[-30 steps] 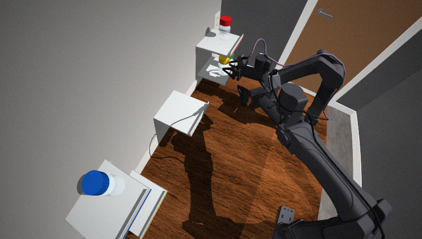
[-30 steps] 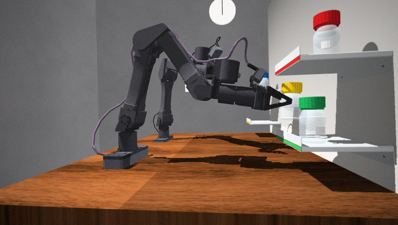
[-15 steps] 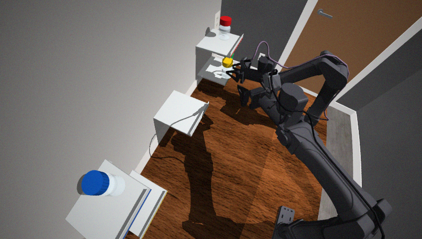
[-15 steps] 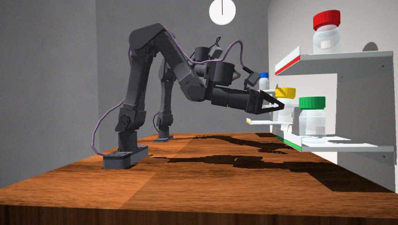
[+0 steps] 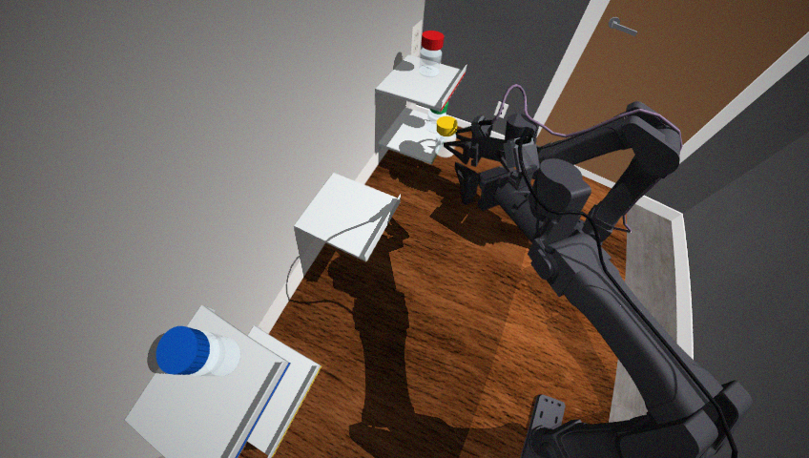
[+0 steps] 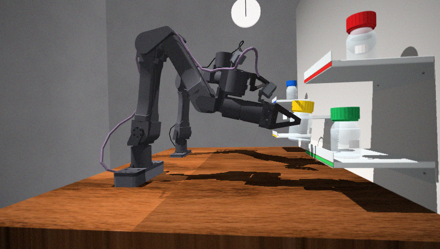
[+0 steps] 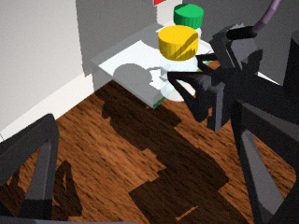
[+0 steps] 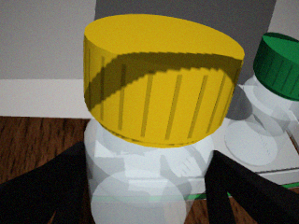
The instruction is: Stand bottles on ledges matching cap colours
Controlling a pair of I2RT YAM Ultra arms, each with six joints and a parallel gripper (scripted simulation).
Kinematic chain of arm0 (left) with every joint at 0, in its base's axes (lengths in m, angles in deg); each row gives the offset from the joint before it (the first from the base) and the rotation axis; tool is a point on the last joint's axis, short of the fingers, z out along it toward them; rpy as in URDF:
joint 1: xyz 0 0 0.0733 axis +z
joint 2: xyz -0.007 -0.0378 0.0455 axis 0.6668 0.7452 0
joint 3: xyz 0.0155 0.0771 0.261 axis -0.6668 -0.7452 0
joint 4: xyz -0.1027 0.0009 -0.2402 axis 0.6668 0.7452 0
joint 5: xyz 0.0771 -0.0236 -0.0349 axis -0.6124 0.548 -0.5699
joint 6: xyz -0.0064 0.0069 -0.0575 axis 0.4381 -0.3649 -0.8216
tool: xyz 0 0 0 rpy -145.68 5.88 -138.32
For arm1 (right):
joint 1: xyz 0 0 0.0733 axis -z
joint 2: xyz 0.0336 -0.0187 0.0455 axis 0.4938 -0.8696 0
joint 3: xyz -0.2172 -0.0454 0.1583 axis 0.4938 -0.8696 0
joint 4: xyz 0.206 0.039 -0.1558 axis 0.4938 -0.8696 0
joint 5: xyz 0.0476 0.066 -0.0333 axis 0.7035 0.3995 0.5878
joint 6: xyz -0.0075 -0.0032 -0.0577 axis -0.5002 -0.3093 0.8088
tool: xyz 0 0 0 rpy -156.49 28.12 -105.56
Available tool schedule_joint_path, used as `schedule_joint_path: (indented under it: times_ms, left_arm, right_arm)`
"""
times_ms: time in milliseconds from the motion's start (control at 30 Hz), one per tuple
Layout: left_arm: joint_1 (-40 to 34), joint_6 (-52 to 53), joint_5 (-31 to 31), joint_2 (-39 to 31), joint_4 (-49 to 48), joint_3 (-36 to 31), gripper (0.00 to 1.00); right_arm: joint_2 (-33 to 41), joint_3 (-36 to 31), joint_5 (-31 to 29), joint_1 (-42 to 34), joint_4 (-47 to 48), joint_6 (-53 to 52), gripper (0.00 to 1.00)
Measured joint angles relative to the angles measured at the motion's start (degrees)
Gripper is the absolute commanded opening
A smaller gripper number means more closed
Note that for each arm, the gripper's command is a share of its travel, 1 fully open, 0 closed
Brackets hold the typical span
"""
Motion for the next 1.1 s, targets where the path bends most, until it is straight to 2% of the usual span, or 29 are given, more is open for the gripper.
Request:
schedule_joint_path:
  times_ms: [567, 1100]
  left_arm:
    - [0.00, 0.00, 0.00, 0.00, 0.00, 0.00, 1.00]
    - [0.00, 0.00, 0.00, 0.00, 0.00, 0.00, 1.00]
  right_arm:
    - [7.54, -7.41, 1.14, 1.07, 0.48, 0.13, 0.50]
    - [12.11, -10.60, 2.12, 1.70, 1.05, 0.24, 0.50]
